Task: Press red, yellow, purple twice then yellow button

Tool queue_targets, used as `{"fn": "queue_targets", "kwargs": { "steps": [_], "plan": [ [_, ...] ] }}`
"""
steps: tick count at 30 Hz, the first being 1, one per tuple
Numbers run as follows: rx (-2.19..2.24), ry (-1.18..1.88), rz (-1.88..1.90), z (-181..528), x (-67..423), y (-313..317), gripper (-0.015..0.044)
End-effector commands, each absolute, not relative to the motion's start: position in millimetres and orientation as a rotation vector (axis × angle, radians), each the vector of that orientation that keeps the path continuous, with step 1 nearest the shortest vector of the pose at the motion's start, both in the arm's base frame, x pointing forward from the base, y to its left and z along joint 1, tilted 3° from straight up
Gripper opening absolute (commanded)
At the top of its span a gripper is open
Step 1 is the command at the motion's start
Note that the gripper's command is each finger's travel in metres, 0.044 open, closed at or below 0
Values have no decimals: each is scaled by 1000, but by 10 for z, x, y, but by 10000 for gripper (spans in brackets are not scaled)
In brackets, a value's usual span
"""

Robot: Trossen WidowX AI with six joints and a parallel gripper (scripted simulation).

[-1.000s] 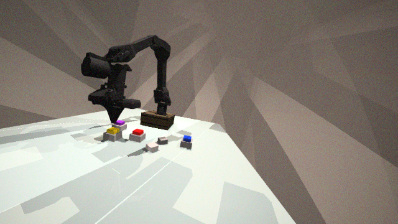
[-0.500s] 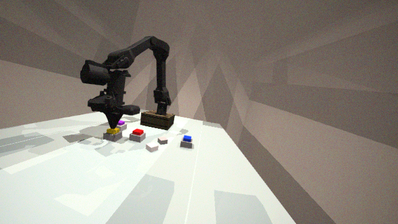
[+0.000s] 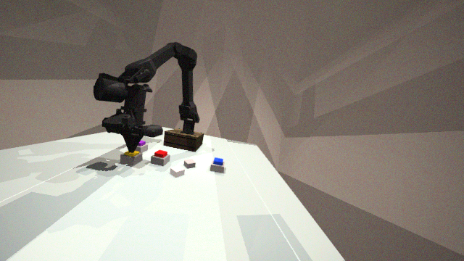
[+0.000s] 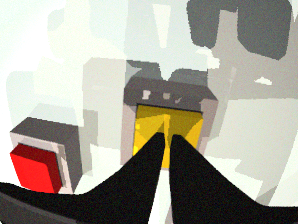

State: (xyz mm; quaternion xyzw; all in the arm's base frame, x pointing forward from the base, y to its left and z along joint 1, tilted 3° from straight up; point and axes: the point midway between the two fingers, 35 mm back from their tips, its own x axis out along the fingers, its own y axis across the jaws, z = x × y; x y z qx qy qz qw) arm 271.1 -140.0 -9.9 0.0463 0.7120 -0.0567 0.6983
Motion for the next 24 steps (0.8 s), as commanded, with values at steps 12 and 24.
{"fn": "queue_targets", "kwargs": {
  "steps": [12, 24],
  "plan": [
    [108, 1592, -128, 195, 2713, -1395, 20],
    [145, 1572, -122, 422, 3028, -490, 230]
  ]
}}
